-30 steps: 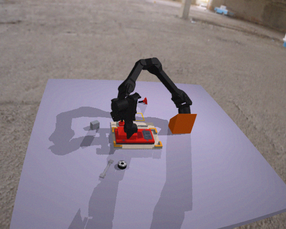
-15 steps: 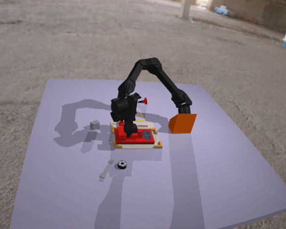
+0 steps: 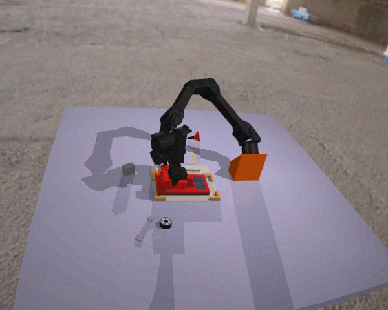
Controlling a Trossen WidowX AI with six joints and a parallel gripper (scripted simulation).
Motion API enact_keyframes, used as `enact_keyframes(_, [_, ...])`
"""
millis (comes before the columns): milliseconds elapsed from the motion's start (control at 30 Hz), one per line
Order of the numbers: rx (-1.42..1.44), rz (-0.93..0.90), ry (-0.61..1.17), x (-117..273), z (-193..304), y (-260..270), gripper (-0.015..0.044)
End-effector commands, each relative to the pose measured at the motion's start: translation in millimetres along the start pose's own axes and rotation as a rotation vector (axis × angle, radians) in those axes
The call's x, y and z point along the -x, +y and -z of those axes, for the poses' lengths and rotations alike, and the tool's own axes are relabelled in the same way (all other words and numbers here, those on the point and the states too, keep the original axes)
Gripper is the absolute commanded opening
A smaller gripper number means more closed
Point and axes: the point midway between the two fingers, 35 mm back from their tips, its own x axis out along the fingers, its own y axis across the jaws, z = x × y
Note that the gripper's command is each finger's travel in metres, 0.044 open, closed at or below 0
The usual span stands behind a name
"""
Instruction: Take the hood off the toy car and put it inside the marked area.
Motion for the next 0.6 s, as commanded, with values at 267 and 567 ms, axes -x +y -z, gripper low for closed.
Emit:
enact_keyframes(267, [-0.005,-0.005,-0.003,10.2,-1.1,0.7,0.0000])
enact_keyframes(567, [-0.005,-0.006,-0.002,16.2,-1.0,0.8,0.0000])
